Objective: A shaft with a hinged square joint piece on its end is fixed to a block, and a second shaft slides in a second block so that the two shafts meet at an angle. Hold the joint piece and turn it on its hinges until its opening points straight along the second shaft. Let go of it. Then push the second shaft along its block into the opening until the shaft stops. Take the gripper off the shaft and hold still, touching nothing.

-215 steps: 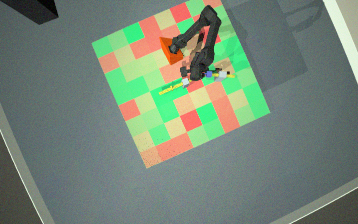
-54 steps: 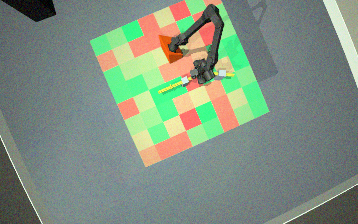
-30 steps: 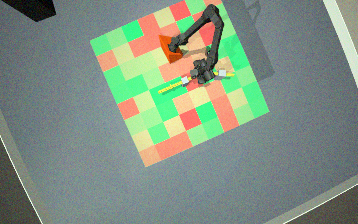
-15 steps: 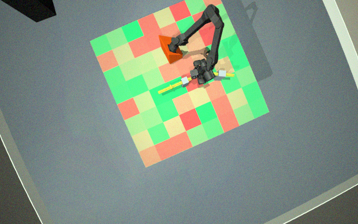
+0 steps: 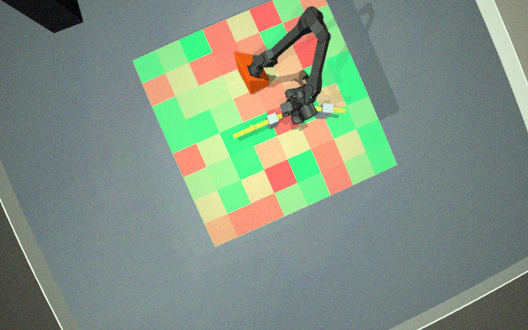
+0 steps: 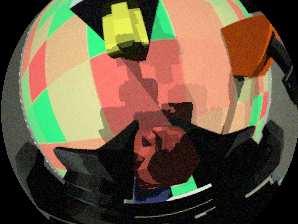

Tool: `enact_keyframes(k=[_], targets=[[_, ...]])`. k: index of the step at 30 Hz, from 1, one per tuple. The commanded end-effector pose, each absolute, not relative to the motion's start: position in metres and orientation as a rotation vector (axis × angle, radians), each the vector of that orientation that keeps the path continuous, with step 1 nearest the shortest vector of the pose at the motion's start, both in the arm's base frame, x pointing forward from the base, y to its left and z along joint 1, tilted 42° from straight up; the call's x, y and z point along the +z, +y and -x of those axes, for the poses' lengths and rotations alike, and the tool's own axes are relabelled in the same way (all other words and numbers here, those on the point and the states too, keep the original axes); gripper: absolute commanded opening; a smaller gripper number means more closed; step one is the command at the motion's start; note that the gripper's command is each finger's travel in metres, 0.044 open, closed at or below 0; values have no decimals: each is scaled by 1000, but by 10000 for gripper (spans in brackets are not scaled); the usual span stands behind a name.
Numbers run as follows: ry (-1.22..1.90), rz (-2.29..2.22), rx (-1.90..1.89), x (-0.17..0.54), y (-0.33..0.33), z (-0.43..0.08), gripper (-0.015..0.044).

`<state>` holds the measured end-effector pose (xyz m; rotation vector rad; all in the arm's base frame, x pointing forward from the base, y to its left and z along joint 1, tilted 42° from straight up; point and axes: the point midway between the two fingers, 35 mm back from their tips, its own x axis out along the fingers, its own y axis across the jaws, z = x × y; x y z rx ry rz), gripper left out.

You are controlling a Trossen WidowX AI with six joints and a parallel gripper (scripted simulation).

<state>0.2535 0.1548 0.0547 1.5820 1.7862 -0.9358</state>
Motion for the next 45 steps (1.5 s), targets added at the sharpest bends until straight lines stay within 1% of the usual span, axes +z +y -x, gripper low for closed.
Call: enact_keyframes(k=[1, 10, 11, 12, 17, 22, 23, 29, 38, 45], targets=[[1788, -1585, -936, 55, 155, -253, 182], [1788, -1585, -936, 55, 155, -253, 182], [1786, -1582, -936, 55, 155, -253, 156], [1786, -1582, -936, 55, 155, -253, 147], [1786, -1582, -936, 55, 155, -253, 147], [1786, -1582, -936, 55, 155, -253, 16], [1786, -1582, -936, 55, 155, -253, 0], [1792, -1579, -920, 54, 155, -254, 0], [1851, -1542, -733, 52, 158, -261, 0], [1855, -1537, -720, 51, 158, -261, 0]])
